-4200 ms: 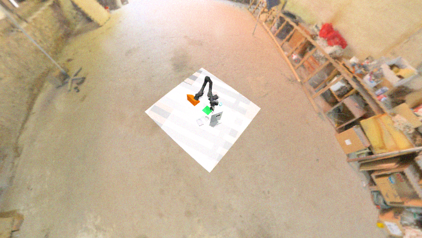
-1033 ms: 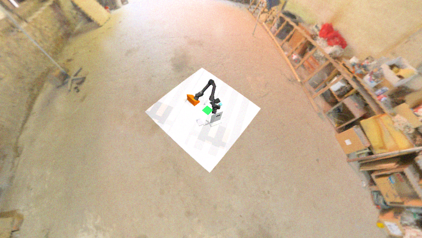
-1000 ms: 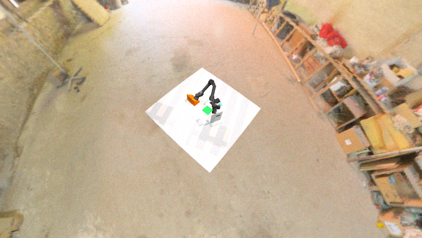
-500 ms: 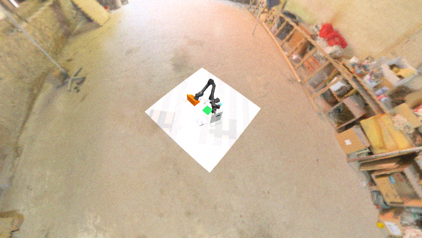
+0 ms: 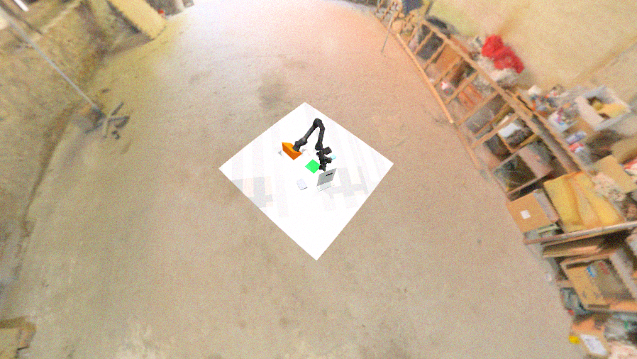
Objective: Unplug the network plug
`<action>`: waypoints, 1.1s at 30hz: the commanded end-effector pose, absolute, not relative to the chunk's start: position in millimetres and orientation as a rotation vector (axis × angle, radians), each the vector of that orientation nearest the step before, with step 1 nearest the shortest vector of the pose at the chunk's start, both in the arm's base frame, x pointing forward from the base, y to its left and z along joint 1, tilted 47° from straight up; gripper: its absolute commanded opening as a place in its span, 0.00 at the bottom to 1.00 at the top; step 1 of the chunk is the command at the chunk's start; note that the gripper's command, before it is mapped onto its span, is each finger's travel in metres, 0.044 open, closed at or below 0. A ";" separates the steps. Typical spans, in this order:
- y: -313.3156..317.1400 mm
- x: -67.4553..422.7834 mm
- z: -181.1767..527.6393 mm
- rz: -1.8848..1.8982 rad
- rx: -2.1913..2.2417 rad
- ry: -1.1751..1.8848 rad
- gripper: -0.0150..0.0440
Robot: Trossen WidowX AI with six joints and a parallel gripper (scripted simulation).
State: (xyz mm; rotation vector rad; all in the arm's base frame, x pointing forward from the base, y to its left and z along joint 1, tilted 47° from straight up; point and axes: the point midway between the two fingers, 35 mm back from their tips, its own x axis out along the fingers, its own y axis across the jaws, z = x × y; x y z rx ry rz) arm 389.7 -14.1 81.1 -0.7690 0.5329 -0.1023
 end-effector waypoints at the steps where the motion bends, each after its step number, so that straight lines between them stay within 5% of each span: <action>1: -14.8 387.2 82.3 -0.110 -0.766 0.534 0.25; 33: -12.0 372.0 87.1 -0.110 -0.766 0.535 0.25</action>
